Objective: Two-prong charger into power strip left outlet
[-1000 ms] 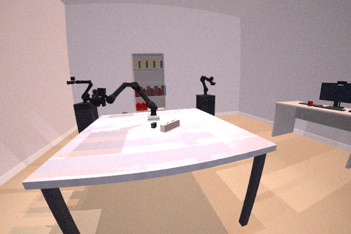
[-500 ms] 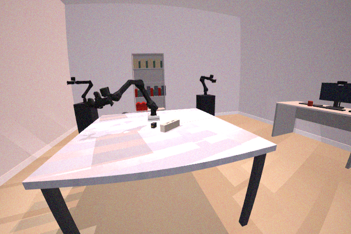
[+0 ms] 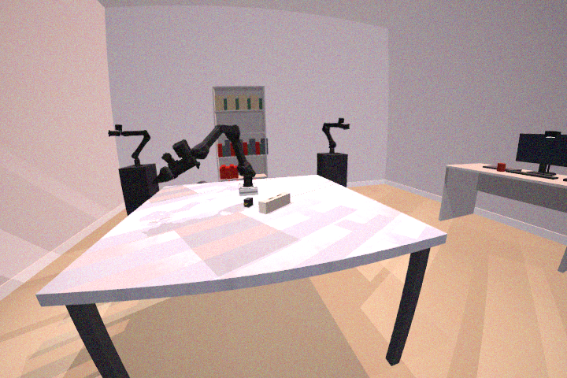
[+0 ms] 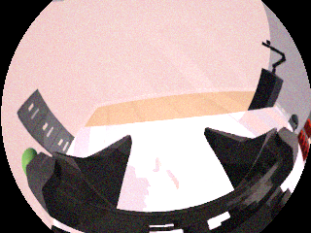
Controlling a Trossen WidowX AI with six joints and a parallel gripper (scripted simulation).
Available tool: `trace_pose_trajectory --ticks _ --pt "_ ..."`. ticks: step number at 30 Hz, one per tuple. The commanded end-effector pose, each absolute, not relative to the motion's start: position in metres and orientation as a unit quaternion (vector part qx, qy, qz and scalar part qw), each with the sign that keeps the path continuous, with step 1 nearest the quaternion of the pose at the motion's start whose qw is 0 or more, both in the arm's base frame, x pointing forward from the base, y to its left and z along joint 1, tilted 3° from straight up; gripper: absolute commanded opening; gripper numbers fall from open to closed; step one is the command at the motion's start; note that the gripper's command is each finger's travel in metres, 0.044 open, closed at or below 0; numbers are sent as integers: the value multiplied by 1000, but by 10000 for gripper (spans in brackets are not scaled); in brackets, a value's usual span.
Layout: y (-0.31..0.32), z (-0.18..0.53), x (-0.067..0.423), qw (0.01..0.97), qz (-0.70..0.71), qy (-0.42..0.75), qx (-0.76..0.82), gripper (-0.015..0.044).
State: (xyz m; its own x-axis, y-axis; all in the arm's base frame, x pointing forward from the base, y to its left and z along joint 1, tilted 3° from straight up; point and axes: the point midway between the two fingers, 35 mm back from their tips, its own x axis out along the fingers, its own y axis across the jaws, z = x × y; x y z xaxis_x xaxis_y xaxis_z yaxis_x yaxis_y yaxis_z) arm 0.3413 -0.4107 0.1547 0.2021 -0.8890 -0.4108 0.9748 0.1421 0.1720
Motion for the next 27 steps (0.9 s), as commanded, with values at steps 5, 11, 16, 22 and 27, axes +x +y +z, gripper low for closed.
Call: trace_pose_trajectory --ticks 5,11,16,22,27 --pt "-352 130 352 768 -568 211 206 440" --pt "-305 114 360 781 -516 284 210 440" --pt "-264 102 363 787 -467 342 215 440" --pt "-216 91 359 787 -412 406 214 440" --pt "-177 84 350 782 -366 457 213 440"
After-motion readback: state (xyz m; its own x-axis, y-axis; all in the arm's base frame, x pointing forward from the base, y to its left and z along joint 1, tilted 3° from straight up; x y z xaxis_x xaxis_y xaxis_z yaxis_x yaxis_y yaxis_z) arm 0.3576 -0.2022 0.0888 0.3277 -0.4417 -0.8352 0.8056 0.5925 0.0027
